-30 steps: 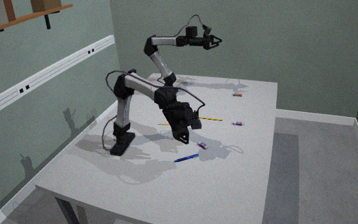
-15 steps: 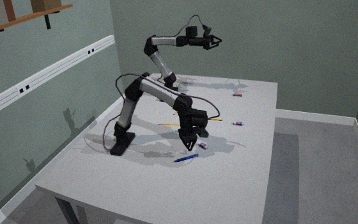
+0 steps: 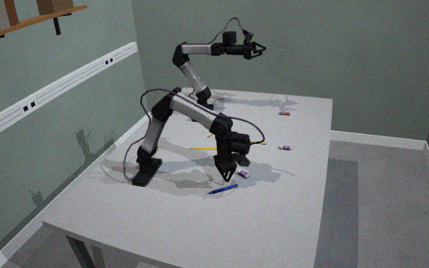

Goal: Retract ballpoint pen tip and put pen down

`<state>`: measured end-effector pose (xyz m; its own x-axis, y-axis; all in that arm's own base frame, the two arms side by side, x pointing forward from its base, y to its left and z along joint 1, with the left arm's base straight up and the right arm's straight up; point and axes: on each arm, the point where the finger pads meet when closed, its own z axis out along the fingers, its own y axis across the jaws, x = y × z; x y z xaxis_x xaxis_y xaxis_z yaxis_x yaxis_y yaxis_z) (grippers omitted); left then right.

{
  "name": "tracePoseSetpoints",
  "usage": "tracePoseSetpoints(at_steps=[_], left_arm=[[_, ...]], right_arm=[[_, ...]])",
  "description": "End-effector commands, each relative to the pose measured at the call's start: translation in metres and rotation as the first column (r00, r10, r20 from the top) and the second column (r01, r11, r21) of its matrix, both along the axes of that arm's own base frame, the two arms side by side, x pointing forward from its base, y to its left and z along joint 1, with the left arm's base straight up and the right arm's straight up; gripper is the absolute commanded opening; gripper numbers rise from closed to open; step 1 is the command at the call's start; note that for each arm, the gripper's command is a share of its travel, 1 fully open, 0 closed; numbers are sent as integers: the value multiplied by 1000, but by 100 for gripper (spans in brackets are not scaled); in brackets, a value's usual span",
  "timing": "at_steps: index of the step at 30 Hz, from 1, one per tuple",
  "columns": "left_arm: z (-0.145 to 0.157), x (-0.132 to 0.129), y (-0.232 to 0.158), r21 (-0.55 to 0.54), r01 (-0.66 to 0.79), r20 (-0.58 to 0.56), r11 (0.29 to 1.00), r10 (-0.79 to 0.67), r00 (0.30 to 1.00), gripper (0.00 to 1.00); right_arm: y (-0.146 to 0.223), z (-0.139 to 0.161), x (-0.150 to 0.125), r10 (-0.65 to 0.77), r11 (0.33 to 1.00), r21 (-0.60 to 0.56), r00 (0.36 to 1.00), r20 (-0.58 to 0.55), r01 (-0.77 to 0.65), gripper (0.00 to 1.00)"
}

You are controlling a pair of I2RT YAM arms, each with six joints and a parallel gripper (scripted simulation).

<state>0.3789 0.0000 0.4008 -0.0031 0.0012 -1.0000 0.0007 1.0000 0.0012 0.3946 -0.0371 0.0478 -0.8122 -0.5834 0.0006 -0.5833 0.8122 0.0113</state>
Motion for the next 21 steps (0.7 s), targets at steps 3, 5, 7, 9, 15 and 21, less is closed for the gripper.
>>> tracePoseSetpoints(at_steps=[3, 5, 7, 9, 15, 21], left_arm=[[9, 1, -2, -7, 0, 20, 1000, 0, 1000, 100], [9, 1, -2, -7, 0, 20, 1000, 0, 1000, 100], [9, 1, -2, -7, 0, 20, 1000, 0, 1000, 100], [9, 1, -2, -7, 0, 20, 1000, 0, 1000, 100], [9, 1, -2, -7, 0, 20, 1000, 0, 1000, 100], [9, 1, -2, -7, 0, 20, 1000, 0, 1000, 100]], right_arm=[[3, -7, 1, 4, 1000, 12, 1000, -15, -4, 28], [3, -7, 1, 4, 1000, 12, 1000, -15, -4, 28], [2, -7, 1, 4, 1000, 10, 1000, -15, -4, 28], [-5, -3, -1, 12, 1000, -29, 1000, 2, -12, 28], [-4, -18, 1, 2, 1000, -15, 1000, -7, -2, 28], [-3, -19, 1, 4, 1000, -13, 1000, -4, -4, 28]])
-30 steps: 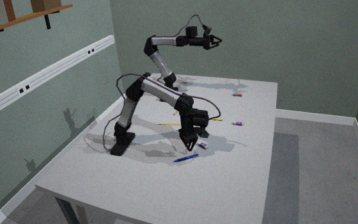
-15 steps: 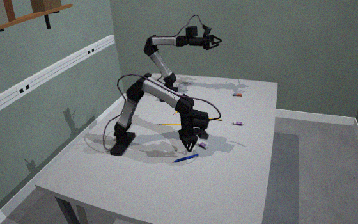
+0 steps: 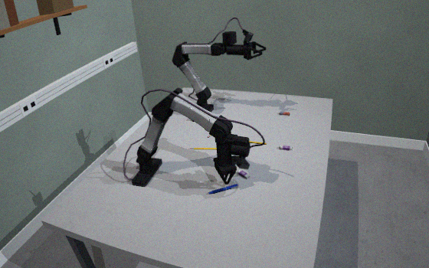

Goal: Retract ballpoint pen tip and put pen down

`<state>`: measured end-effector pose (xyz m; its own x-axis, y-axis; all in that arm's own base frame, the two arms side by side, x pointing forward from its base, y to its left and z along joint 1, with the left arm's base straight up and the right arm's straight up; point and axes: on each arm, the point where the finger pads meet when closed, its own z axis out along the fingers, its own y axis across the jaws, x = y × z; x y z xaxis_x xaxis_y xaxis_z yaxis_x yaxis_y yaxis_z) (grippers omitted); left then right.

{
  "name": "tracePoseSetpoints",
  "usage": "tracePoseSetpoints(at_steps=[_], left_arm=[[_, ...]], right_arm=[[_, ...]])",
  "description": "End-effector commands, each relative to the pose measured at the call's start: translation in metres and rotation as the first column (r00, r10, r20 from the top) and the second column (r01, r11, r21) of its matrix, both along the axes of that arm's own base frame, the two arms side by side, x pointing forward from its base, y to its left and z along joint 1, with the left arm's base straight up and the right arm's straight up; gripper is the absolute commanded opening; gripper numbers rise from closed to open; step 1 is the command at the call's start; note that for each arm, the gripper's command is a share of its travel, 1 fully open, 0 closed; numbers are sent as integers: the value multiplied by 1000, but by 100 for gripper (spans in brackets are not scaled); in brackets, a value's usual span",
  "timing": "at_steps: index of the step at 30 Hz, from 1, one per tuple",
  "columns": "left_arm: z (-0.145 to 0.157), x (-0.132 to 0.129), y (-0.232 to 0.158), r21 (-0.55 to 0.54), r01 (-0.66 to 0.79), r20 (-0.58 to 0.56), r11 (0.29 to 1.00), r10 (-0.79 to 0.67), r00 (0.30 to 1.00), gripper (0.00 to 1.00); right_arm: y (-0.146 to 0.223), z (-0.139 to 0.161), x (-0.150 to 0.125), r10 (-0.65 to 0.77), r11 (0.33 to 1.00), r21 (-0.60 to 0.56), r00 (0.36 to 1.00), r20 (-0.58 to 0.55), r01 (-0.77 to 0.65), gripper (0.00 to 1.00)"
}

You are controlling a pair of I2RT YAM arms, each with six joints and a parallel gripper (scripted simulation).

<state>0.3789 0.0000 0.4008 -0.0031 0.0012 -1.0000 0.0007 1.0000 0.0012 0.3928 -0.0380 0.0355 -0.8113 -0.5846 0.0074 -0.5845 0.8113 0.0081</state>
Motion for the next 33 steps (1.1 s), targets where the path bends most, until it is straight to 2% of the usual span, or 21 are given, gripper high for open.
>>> tracePoseSetpoints(at_steps=[1, 3, 15, 18, 19, 20, 22, 24, 26, 29, 30, 33], left_arm=[[9, 1, -2, -7, 0, 20, 1000, 0, 1000, 100], [9, 1, -2, -7, 0, 20, 1000, 0, 1000, 100], [9, 1, -2, -7, 0, 20, 1000, 0, 1000, 100], [9, 1, -2, -7, 0, 20, 1000, 0, 1000, 100], [9, 1, -2, -7, 0, 20, 1000, 0, 1000, 100], [9, 1, -2, -7, 0, 20, 1000, 0, 1000, 100], [9, 1, -2, -7, 0, 20, 1000, 0, 1000, 100], [9, 1, -2, -7, 0, 20, 1000, 0, 1000, 100], [9, 1, -2, -7, 0, 20, 1000, 0, 1000, 100], [9, 1, -2, -7, 0, 20, 1000, 0, 1000, 100], [9, 1, -2, -7, 0, 20, 1000, 0, 1000, 100], [9, 1, -2, -7, 0, 20, 1000, 0, 1000, 100]], right_arm=[[-2, -7, 3, 2, 1000, -7, 1000, -1, -2, 28], [-2, -23, 1, 4, 1000, -7, 1000, -16, -4, 28], [0, -41, 2, 12, 1000, -9, 1000, -7, -12, 28], [1, -37, 3, 11, 1000, -7, 1000, -10, -11, 28], [0, -32, 6, 9, 1000, -8, 1000, 26, -8, 28], [1, -48, 1, 13, 1000, -8, 1000, -12, -13, 28], [2, -51, 1, 15, 1000, -9, 1000, -12, -15, 28], [0, -52, 2, 10, 1000, -9, 1000, -5, -10, 28], [-1, -33, 13, 9, 1000, -11, 999, 36, -9, 28], [1, -37, 8, 11, 1000, -10, 1000, 23, -11, 28], [1, -38, 5, 11, 1000, -9, 1000, 14, -11, 19], [1, -38, 6, 11, 1000, -10, 1000, 19, -11, 19]])
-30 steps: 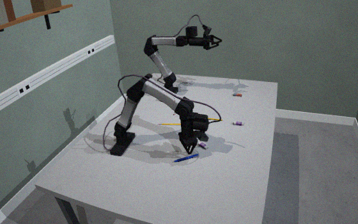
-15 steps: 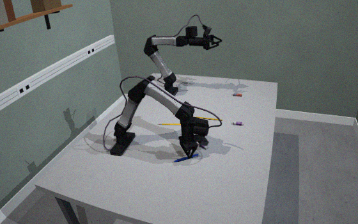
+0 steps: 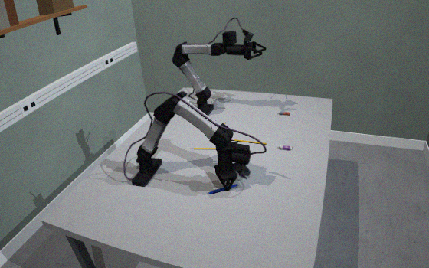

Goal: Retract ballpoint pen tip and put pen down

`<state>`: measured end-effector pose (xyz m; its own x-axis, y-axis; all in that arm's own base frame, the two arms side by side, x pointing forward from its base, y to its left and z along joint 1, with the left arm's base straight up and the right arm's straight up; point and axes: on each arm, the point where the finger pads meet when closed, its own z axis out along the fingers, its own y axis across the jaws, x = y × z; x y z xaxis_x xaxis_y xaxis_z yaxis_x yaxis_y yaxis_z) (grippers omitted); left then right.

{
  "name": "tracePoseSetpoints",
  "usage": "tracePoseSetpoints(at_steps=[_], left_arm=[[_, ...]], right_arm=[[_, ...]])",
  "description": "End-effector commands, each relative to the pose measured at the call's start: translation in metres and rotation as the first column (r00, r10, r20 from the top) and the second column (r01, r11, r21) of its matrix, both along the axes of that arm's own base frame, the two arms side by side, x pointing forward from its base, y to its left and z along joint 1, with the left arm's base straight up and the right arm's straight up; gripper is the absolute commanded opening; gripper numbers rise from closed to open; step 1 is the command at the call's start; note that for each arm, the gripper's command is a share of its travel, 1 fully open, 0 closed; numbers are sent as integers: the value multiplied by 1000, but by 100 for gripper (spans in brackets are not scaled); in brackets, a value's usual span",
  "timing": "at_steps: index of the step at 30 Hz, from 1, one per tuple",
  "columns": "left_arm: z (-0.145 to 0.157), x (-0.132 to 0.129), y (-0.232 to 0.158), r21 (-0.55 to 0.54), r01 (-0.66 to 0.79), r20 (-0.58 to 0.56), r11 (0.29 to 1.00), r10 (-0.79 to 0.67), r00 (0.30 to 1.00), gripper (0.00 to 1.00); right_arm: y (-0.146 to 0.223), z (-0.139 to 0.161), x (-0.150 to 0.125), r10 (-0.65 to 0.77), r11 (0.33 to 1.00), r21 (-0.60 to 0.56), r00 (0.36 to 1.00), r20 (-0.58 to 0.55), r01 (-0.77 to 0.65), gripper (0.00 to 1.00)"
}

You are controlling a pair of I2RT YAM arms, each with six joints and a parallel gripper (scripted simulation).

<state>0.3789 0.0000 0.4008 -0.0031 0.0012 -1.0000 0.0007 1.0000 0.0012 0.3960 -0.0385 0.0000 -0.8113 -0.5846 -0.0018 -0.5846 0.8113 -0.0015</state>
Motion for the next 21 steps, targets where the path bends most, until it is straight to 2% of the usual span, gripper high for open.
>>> tracePoseSetpoints(at_steps=[1, 21], left_arm=[[9, 1, -2, -7, 0, 20, 1000, 0, 1000, 100], [9, 1, -2, -7, 0, 20, 1000, 0, 1000, 100]], right_arm=[[1, -2, 3, 11, 1000, -7, 1000, 6, -11, 19], [1, -2, 2, 11, 1000, -7, 1000, 2, -11, 18]])
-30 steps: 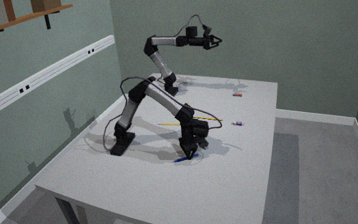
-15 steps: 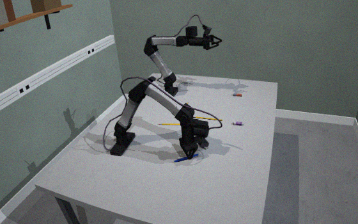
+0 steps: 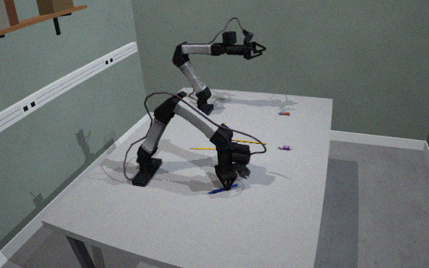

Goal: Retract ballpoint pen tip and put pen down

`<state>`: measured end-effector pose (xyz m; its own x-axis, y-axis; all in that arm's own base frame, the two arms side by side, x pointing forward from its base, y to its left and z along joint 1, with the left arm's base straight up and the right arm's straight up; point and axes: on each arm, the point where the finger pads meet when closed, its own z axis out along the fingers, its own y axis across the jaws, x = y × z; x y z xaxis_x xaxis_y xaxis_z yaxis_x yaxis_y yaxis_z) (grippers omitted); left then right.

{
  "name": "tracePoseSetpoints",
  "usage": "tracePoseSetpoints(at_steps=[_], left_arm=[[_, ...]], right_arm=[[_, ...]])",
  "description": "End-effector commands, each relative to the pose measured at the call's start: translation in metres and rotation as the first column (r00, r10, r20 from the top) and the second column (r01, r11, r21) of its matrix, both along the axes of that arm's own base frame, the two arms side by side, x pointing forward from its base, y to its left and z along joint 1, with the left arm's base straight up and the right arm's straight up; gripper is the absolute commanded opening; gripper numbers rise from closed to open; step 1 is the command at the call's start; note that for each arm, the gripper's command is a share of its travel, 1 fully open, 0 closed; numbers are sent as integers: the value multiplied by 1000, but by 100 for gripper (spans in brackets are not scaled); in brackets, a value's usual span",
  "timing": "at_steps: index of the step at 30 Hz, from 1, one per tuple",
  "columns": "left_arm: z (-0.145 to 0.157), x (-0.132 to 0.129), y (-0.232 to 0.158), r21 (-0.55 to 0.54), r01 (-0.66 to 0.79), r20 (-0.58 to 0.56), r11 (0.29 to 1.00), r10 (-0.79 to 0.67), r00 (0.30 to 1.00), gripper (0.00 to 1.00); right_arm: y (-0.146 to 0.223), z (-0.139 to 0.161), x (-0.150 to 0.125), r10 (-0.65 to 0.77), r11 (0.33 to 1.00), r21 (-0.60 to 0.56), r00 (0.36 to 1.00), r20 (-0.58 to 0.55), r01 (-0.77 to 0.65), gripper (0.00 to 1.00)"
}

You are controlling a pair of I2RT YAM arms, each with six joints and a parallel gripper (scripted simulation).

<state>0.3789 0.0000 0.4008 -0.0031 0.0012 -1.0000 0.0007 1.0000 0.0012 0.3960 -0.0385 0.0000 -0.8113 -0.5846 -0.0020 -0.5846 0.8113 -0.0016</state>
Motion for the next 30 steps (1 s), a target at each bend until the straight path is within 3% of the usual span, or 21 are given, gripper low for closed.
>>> tracePoseSetpoints(at_steps=[1, 30], left_arm=[[9, 1, -2, -7, 0, 20, 1000, 0, 1000, 100], [9, 1, -2, -7, 0, 20, 1000, 0, 1000, 100]], right_arm=[[1, -2, 2, 11, 1000, -7, 1000, 2, -11, 17], [1, -2, 2, 11, 1000, -7, 1000, 2, -11, 14]])
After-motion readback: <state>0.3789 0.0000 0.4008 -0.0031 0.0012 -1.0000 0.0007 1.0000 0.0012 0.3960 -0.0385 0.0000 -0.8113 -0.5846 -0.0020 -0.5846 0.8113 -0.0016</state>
